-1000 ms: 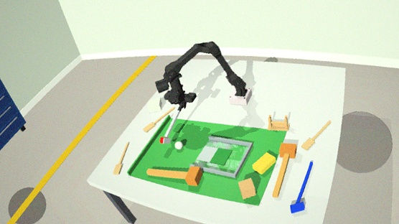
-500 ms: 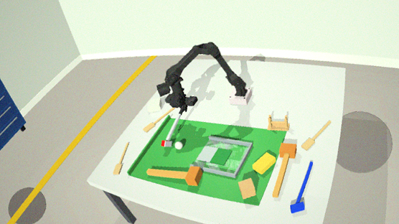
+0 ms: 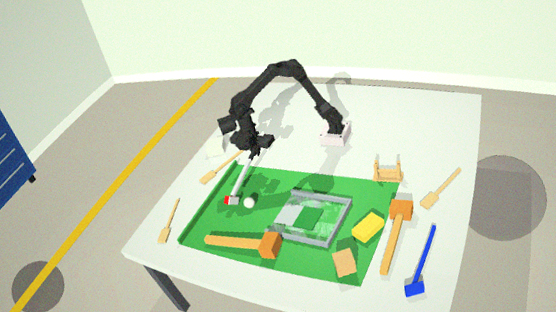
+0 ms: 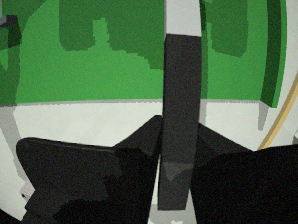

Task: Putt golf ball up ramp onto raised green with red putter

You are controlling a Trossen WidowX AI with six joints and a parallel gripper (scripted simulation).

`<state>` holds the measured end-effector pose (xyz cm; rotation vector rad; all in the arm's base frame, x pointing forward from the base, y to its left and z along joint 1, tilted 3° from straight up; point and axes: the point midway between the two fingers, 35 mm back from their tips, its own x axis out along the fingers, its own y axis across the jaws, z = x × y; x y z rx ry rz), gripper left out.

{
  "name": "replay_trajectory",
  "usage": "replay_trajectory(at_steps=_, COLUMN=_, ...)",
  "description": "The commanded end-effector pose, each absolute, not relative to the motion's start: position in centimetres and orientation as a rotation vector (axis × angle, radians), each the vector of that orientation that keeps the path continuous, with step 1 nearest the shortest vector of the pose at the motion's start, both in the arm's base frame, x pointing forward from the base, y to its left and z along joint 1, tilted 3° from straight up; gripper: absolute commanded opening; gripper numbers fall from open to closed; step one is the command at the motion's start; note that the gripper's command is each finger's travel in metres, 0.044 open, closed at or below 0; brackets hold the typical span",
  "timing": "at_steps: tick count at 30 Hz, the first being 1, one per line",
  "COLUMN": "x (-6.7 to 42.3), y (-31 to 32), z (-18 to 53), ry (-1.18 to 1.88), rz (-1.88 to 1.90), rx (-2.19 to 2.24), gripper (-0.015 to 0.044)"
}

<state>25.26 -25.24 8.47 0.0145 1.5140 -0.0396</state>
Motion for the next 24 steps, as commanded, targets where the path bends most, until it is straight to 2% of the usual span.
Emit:
replay_trajectory(at_steps=1, x=25.3, y=-26.3, z=8.5, ry=1.511, rz=-0.042, rx=0.012, gripper=0.0000)
replay_trajectory(at_steps=11, x=25.2, y=-27.4, z=8.2, ry=1.512, rz=-0.051, rx=0.019, gripper=0.0000)
replay_trajectory(at_steps=21, x=26.0, y=-15.7, z=8.2, ry=1.509, rz=-0.040, rx=0.020, gripper=0.0000)
replay_trajectory(at_steps=24, x=25.8, y=-14.1, z=8.1, ry=1.509, rz=-0.038, rx=0.021, gripper=0.0000)
